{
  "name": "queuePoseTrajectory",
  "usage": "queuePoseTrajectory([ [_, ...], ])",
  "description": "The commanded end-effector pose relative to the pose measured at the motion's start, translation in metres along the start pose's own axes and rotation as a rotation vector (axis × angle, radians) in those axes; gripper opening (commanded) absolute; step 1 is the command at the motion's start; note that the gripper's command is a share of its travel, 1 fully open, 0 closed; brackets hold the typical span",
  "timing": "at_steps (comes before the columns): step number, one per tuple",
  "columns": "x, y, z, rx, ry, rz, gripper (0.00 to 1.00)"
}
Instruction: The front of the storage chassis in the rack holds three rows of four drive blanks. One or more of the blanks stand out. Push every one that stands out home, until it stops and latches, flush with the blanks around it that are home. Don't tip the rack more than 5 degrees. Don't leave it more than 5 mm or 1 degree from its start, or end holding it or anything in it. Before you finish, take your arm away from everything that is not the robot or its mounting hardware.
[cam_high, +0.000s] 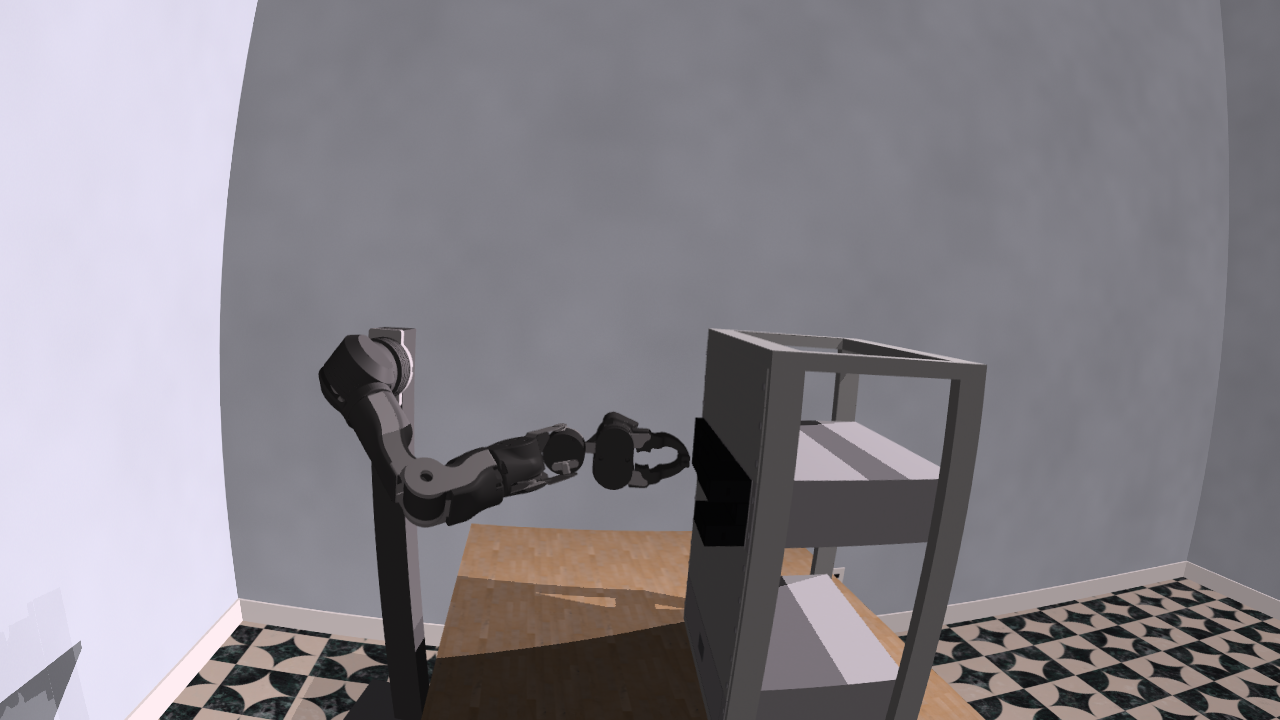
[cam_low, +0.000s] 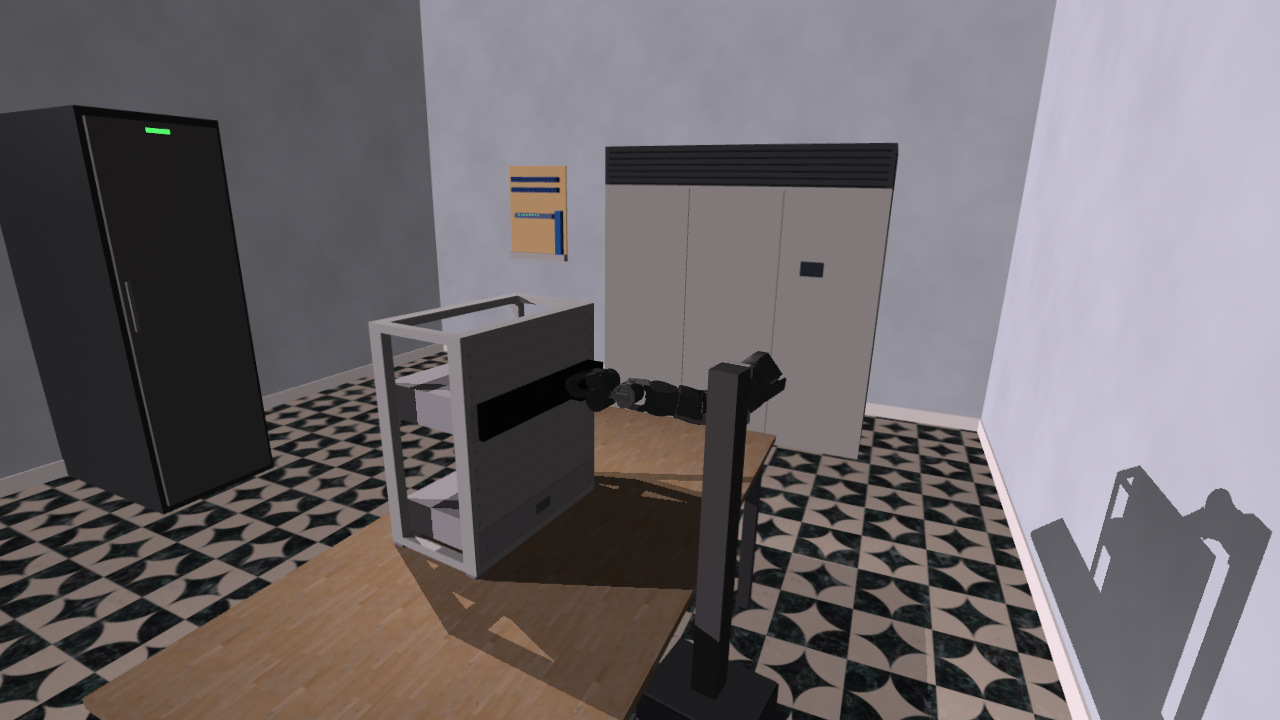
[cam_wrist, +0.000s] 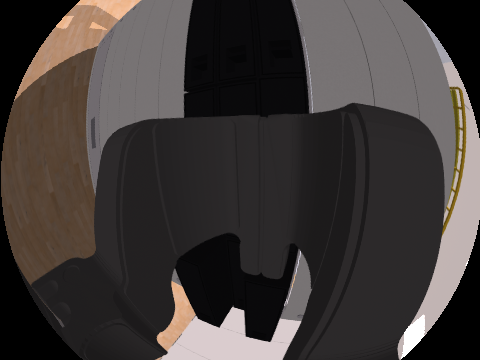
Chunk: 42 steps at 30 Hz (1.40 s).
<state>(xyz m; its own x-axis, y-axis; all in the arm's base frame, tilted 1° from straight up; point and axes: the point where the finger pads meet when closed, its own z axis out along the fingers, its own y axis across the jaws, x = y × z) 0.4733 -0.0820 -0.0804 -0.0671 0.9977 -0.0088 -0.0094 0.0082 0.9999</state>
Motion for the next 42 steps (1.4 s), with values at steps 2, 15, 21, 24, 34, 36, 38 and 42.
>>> queuePoseTrajectory([
  [2, 0.000, 0.002, 0.000, 0.002, -0.001, 0.004, 0.00],
  [15, 0.000, 0.002, 0.000, 0.002, -0.001, 0.004, 0.00],
  [21, 0.000, 0.000, 0.005, 0.005, -0.003, 0.003, 0.00],
  [24, 0.000, -0.002, 0.010, 0.006, -0.003, 0.004, 0.00],
  [34, 0.000, -0.001, 0.010, 0.003, -0.001, 0.004, 0.00],
  [36, 0.000, -0.002, 0.011, 0.006, -0.003, 0.004, 0.00],
  [38, 0.000, -0.001, 0.015, 0.006, -0.003, 0.004, 0.00],
  [42, 0.000, 0.001, 0.021, 0.006, -0.002, 0.004, 0.00],
])
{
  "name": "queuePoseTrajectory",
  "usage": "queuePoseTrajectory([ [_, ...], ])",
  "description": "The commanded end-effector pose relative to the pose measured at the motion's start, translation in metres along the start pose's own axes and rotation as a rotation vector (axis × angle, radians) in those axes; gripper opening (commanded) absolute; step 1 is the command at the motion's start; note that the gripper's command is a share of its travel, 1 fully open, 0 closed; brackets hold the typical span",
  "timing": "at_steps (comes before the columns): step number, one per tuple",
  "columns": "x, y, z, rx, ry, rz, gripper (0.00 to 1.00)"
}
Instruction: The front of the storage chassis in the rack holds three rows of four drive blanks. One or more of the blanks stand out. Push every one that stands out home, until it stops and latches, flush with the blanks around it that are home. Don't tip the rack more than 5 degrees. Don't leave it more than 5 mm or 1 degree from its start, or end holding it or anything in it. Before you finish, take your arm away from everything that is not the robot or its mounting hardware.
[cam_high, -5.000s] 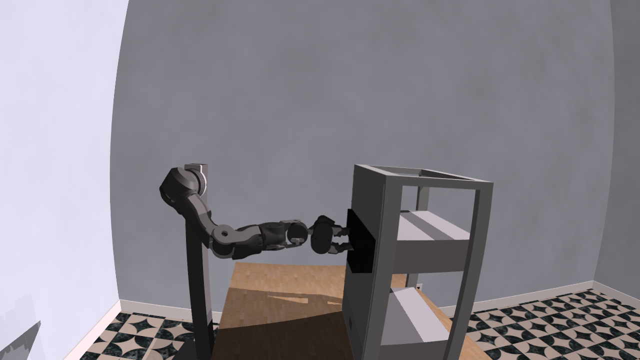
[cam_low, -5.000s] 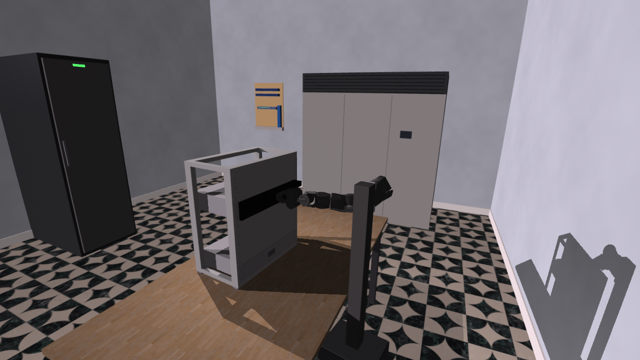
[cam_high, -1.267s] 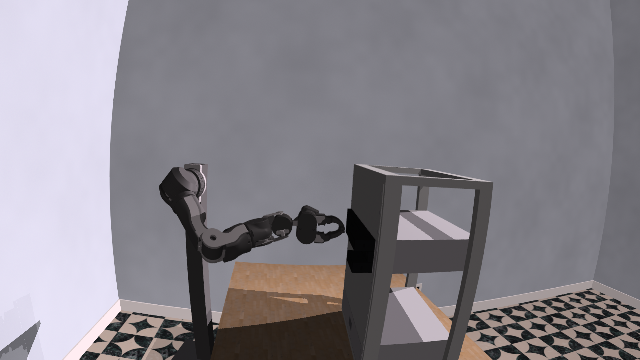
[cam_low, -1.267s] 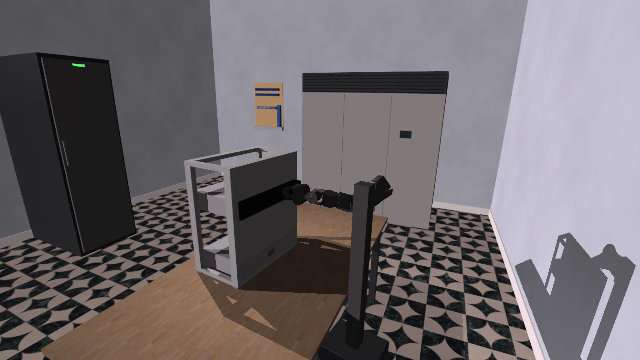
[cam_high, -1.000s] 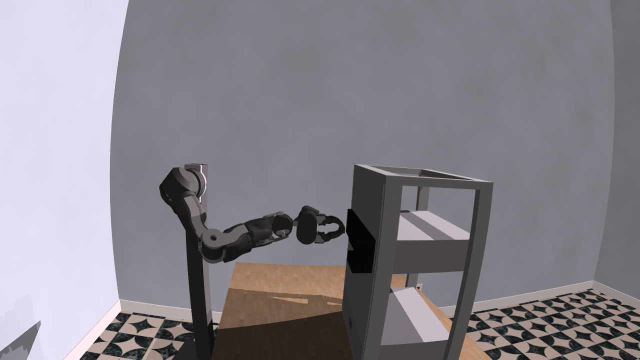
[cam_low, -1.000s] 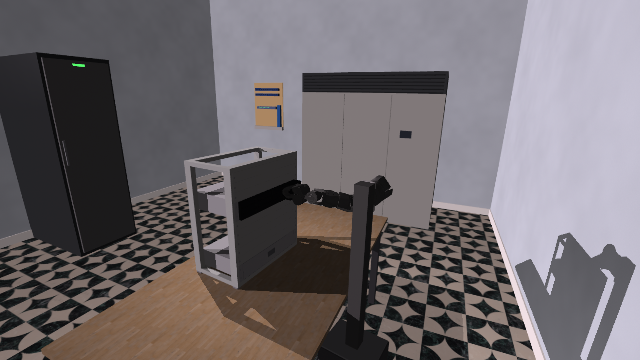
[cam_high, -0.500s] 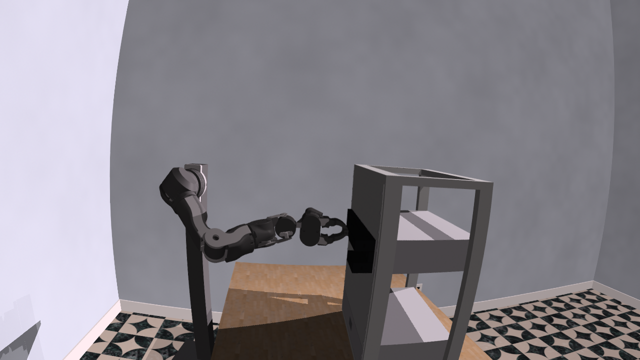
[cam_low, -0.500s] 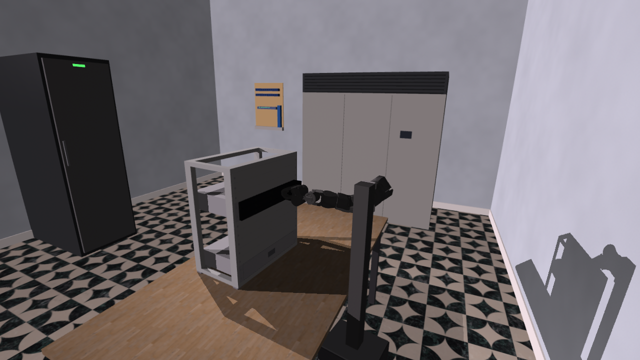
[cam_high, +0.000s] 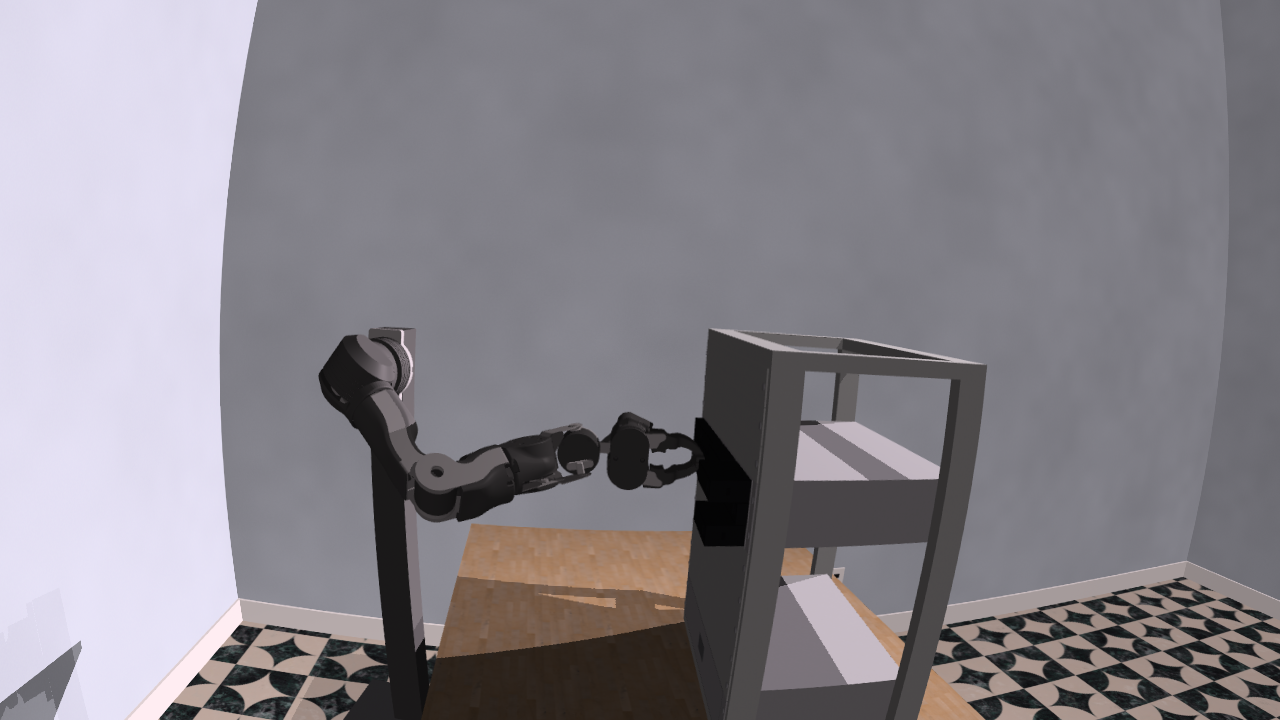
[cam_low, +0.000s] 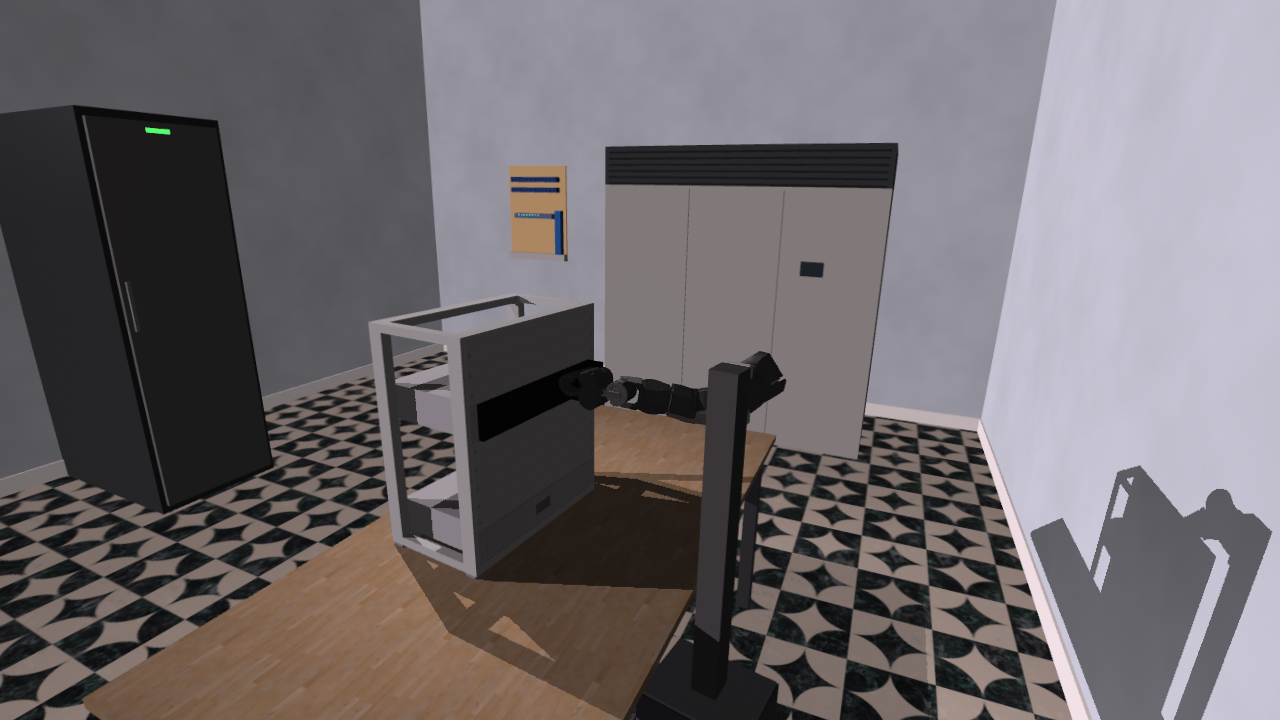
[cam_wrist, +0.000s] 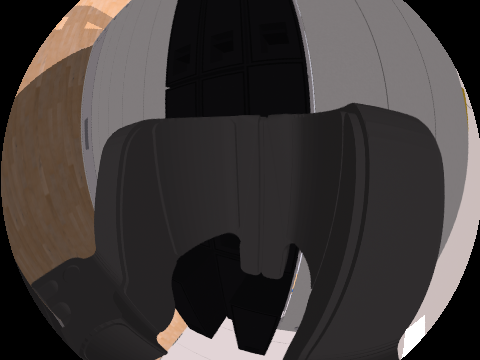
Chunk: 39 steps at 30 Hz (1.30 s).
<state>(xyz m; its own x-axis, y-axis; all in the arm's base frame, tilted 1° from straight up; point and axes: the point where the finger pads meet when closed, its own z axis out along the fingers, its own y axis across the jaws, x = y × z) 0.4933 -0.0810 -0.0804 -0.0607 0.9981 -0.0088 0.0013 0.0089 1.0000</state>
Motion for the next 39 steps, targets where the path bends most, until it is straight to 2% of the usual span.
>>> queuePoseTrajectory([
  [1, 0.000, 0.002, 0.000, -0.007, 0.005, 0.004, 0.00],
  [10, 0.000, 0.002, 0.001, -0.006, 0.005, 0.004, 0.00],
  [17, 0.000, 0.000, 0.010, -0.005, 0.004, 0.004, 0.00],
  [39, 0.000, 0.001, 0.013, -0.006, 0.005, 0.004, 0.00],
])
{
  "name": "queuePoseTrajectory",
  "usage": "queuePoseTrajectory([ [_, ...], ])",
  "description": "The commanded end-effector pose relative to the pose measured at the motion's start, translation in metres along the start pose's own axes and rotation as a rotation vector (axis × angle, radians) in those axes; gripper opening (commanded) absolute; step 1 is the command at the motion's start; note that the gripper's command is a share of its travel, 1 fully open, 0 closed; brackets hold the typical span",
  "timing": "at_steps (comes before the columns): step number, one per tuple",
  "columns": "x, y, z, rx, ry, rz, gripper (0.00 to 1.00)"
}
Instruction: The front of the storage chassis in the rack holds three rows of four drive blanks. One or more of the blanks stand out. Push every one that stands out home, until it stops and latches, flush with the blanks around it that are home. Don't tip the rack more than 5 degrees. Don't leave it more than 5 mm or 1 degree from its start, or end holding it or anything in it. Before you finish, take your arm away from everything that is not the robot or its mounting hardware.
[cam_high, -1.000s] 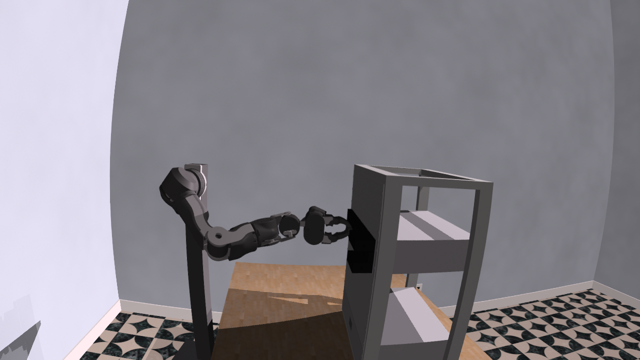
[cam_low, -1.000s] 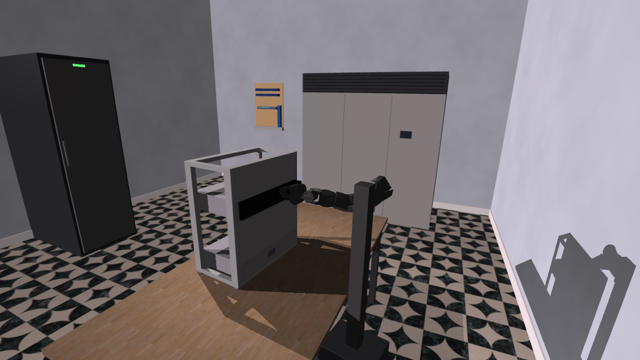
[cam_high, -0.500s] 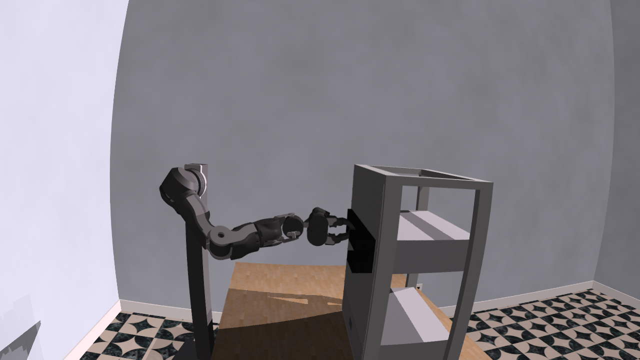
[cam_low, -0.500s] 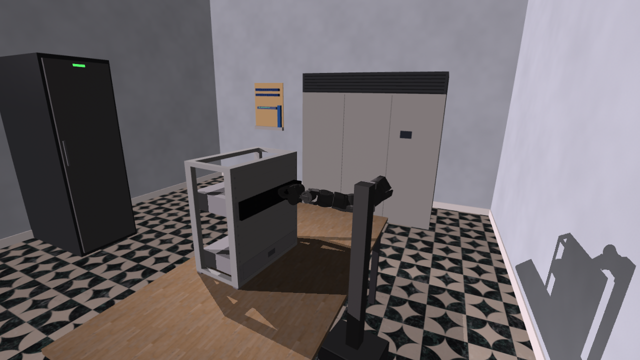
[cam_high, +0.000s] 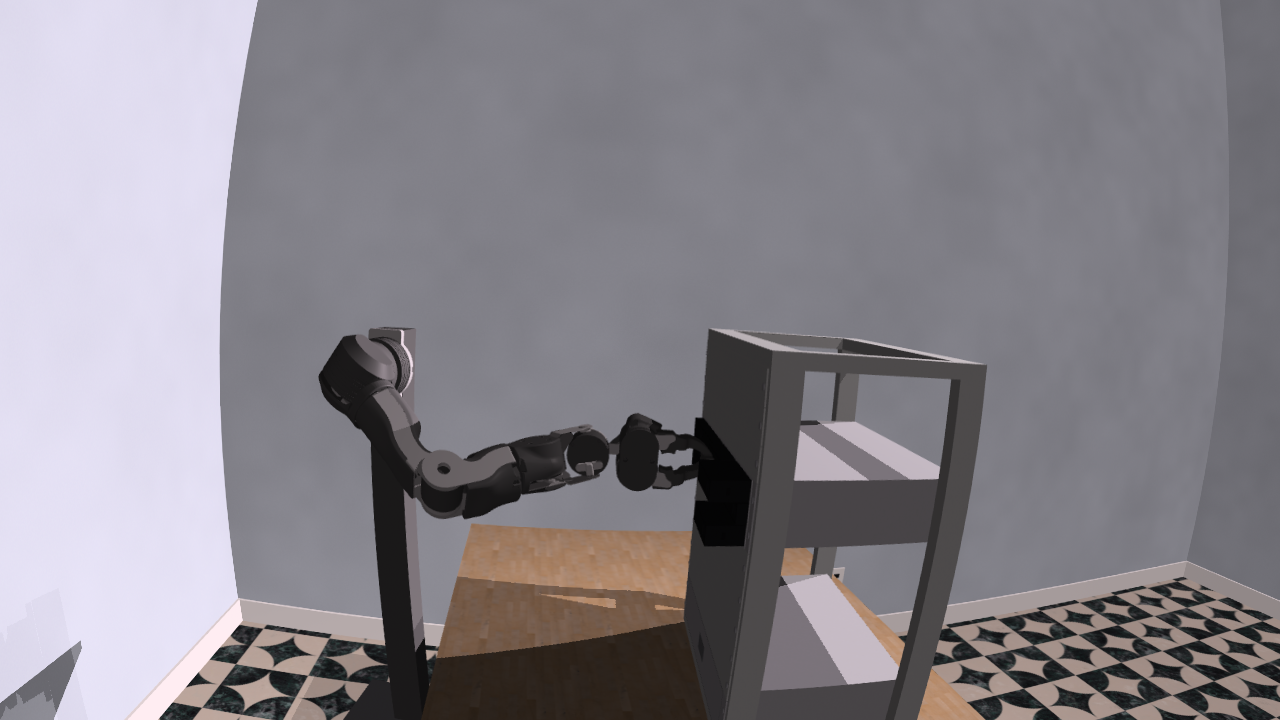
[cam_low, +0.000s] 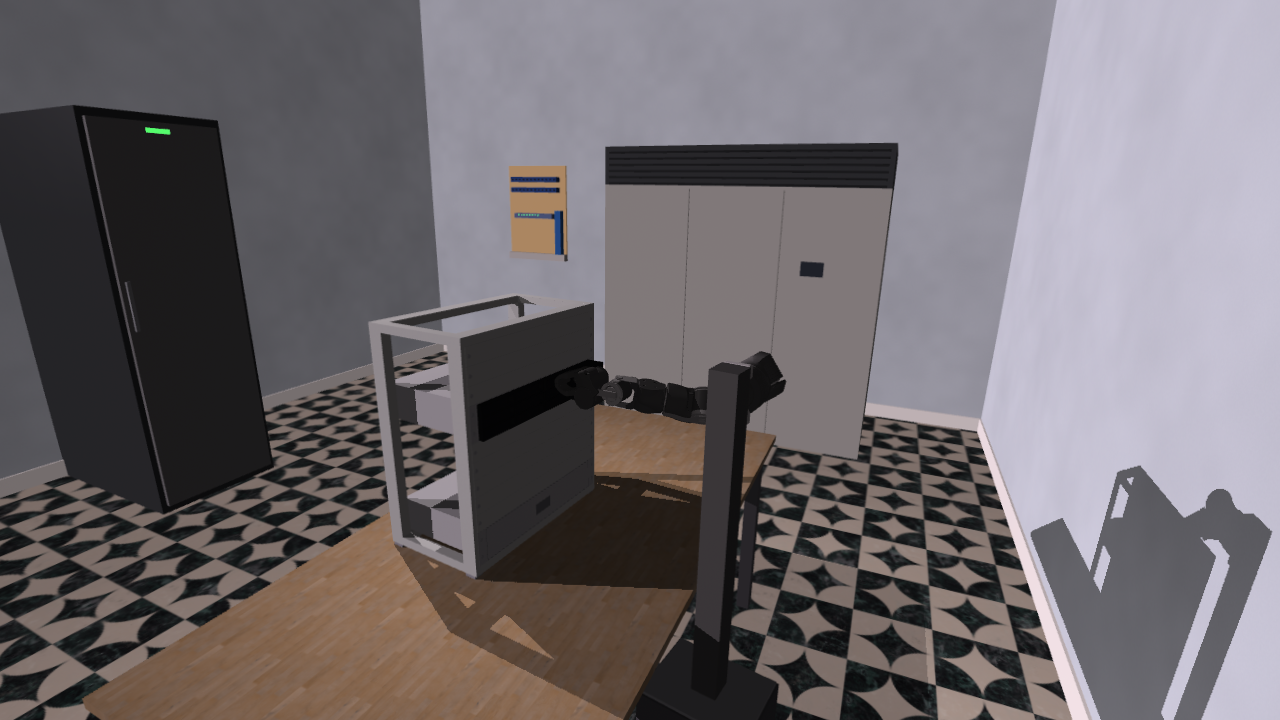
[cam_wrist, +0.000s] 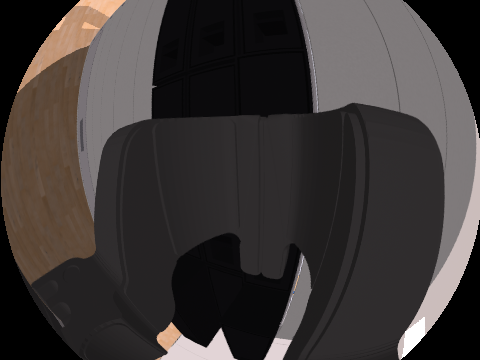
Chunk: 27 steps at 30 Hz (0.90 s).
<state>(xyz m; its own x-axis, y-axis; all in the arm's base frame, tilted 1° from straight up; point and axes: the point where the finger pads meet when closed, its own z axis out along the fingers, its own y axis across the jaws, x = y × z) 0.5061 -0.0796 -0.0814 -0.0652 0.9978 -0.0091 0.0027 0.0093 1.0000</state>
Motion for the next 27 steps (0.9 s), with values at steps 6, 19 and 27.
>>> queuePoseTrajectory([
  [6, -0.0007, 0.0019, 0.0009, -0.006, 0.000, 0.004, 0.00],
  [19, -0.0004, 0.0022, 0.0035, -0.007, 0.001, 0.004, 0.00],
  [27, -0.0007, 0.0021, 0.0060, -0.006, 0.000, 0.004, 0.00],
])
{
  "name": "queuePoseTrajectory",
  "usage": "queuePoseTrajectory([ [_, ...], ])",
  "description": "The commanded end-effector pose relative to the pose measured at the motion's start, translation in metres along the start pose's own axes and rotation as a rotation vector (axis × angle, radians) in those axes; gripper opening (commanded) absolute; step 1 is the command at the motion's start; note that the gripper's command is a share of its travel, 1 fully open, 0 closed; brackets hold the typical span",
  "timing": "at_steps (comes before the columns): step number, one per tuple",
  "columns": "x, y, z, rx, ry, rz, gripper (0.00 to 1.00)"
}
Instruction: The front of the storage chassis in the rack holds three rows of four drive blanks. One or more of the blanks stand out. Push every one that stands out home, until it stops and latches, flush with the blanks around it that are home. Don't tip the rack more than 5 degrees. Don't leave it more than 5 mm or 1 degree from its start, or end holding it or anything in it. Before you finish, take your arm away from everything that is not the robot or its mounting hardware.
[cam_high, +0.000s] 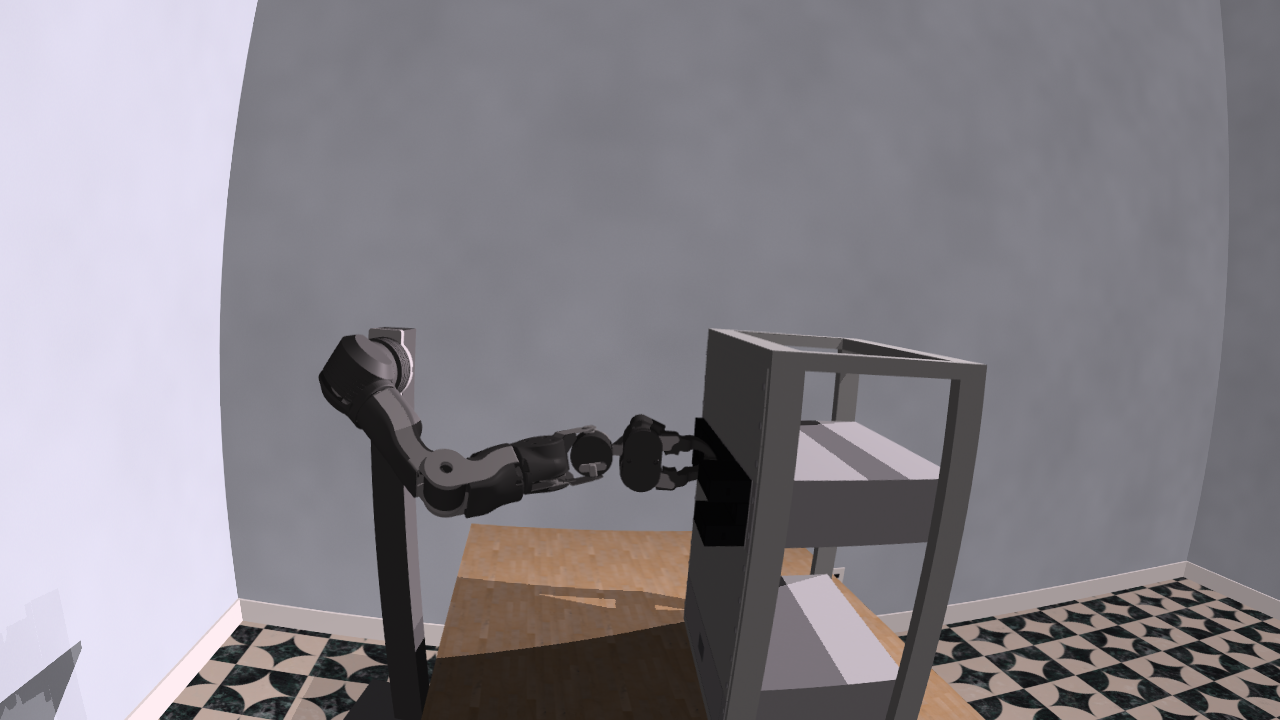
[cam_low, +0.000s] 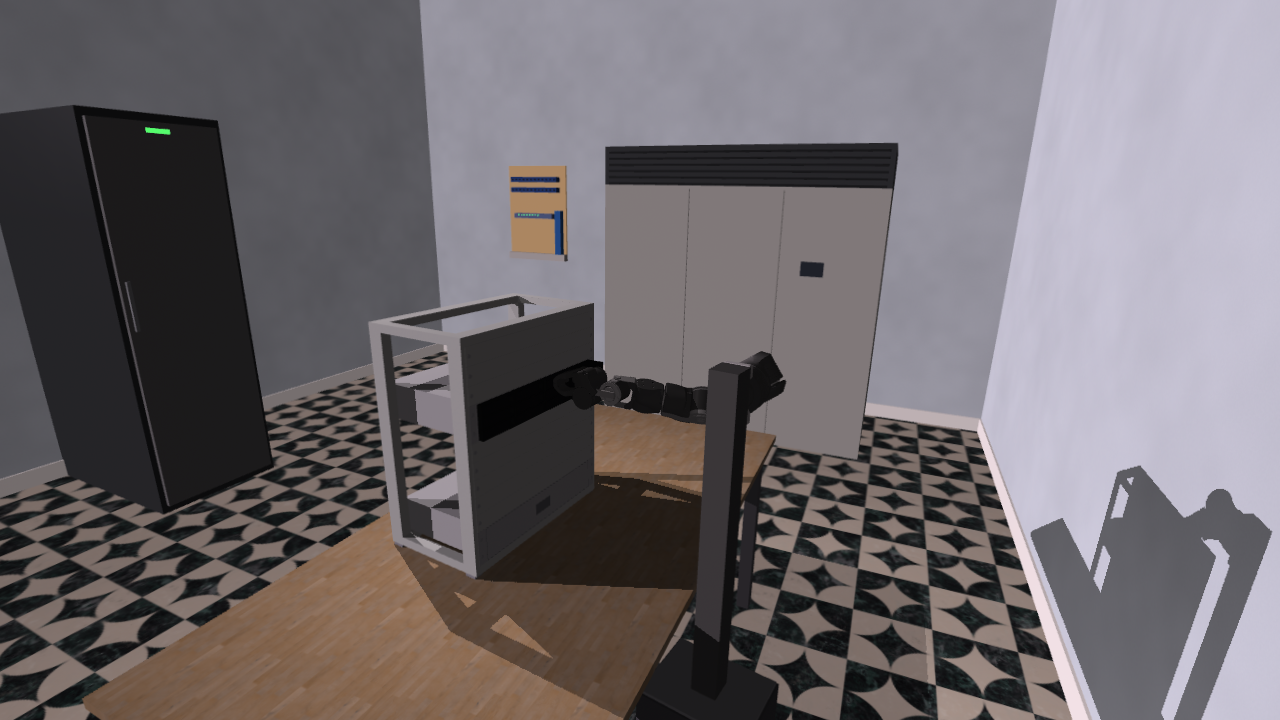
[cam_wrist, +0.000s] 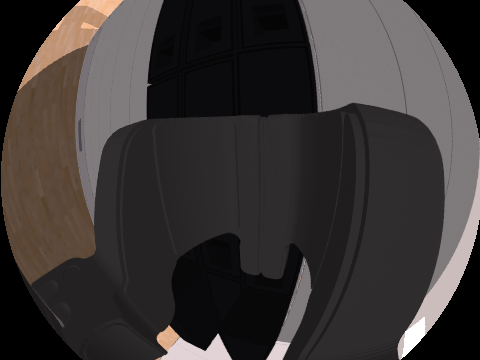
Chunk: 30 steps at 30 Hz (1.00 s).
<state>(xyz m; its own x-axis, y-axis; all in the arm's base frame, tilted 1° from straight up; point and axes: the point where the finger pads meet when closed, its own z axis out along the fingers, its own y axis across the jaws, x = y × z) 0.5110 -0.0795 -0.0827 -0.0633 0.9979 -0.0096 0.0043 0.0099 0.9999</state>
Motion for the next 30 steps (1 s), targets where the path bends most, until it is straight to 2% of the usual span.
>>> queuePoseTrajectory([
  [1, -0.0005, 0.0034, 0.0015, -0.007, 0.002, 0.005, 0.00],
  [30, -0.0002, 0.0046, 0.0049, -0.007, 0.002, 0.005, 0.00],
])
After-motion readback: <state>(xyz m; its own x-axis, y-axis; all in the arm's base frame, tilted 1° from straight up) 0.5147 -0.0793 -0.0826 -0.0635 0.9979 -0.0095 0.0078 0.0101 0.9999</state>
